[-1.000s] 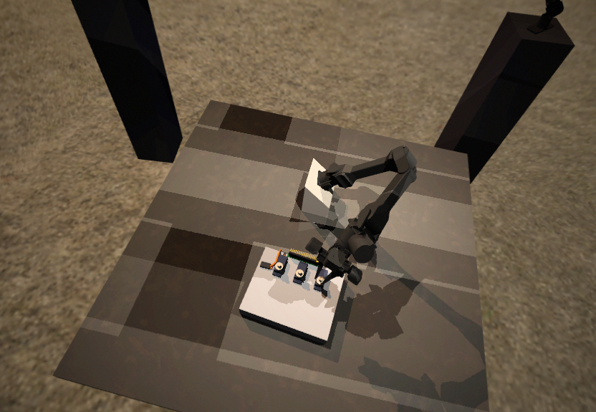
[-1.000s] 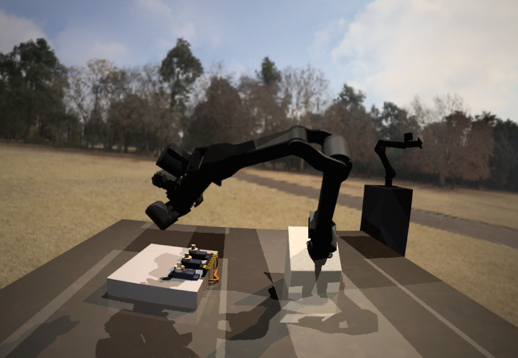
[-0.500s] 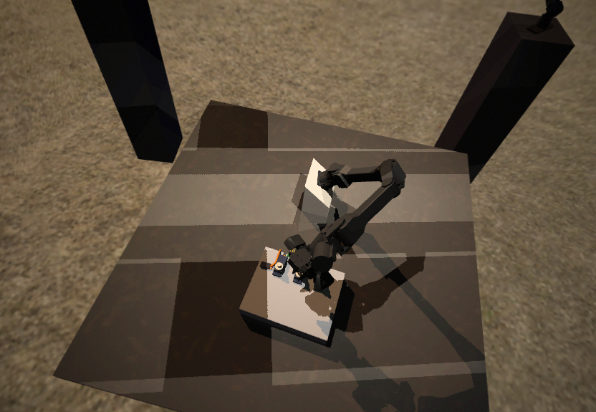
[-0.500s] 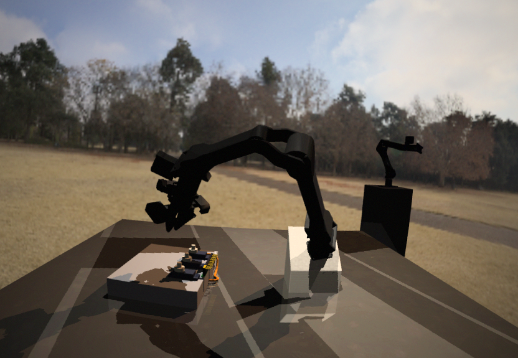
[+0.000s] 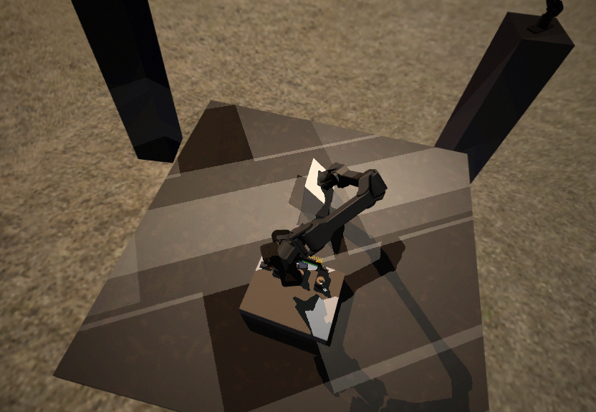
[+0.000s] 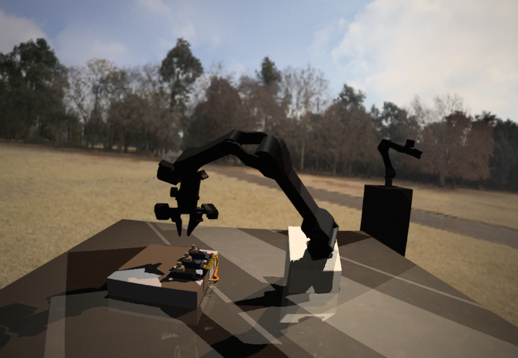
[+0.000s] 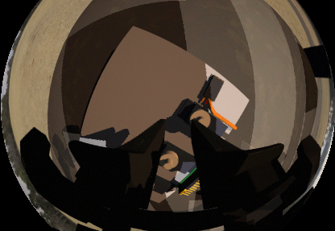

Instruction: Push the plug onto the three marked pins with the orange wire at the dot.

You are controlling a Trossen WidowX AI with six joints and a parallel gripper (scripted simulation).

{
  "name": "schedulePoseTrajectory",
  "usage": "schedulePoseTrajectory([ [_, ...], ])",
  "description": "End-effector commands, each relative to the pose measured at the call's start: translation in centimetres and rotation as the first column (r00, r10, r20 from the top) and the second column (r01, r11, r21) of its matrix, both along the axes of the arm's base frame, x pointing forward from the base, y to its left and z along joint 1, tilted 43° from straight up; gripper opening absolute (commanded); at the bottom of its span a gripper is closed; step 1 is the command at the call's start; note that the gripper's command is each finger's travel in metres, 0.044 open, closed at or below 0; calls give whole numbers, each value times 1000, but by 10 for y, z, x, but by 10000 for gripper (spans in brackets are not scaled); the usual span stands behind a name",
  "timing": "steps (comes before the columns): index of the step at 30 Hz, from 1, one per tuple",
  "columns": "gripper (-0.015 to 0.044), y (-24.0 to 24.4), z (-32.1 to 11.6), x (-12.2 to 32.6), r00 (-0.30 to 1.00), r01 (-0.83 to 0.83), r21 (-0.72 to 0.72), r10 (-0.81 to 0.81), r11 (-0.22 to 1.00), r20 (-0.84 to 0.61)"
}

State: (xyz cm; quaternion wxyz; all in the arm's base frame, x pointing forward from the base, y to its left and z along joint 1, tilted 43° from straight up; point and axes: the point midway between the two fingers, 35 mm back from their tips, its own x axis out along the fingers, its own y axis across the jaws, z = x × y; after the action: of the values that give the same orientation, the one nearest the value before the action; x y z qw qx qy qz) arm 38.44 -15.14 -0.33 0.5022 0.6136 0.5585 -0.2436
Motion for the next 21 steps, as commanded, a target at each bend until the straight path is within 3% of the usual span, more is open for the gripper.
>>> schedulePoseTrajectory([
  [1,115,-7,-15,-6,994,77,82,-71,994,-80],
  [12,115,-18,-56,-28,924,300,260,-211,918,-319],
  [21,115,-11,-68,-28,917,314,269,-217,911,-334],
])
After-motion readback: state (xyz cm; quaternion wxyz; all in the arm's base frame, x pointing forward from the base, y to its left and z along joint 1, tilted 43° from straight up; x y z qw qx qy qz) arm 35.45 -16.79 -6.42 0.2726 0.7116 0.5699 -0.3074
